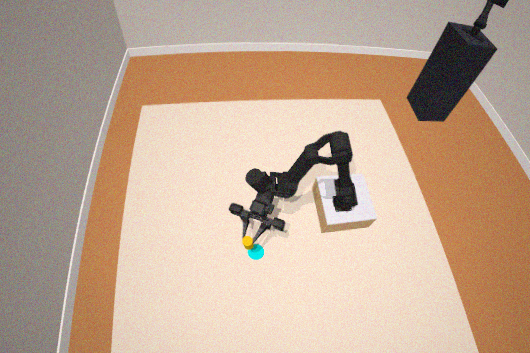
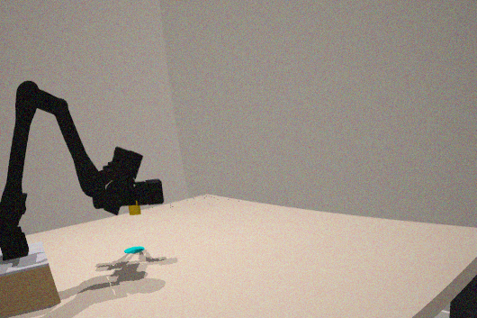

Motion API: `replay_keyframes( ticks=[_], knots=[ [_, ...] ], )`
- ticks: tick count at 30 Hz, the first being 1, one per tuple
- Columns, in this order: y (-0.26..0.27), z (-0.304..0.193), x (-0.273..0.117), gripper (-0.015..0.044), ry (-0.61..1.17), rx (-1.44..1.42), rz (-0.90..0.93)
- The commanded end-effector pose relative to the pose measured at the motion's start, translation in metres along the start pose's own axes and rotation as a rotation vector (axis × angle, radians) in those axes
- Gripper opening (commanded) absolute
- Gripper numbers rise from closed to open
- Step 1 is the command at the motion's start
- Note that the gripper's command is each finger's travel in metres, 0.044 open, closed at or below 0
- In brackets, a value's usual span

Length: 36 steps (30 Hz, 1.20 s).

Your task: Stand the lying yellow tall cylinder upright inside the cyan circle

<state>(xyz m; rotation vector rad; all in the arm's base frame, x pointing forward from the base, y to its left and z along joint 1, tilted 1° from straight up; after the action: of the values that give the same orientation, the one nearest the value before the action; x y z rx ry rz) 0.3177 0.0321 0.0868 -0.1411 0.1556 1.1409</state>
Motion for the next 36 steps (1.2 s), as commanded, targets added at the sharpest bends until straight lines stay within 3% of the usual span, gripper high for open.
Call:
replay_keyframes(
  ticks=[1,36],
  knots=[
    [0.003,-0.001,-0.003,0.0105,-0.016,-0.001,0.011],
    [0.021,-0.003,-0.023,0.0105,-0.108,-0.062,0.06]
  ],
)
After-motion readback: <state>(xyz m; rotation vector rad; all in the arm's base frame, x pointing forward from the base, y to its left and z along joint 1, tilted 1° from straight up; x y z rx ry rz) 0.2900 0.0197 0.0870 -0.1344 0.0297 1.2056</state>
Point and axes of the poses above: the point midway between the two fingers, 35 mm back from their tips, its own x axis out along the fingers, its own y axis across the jaws, z = x × y, the point moved 9 cm from there along -x, back along the fingers, and after that the axes turned 4 degrees about -x, right-handed, at the moved point
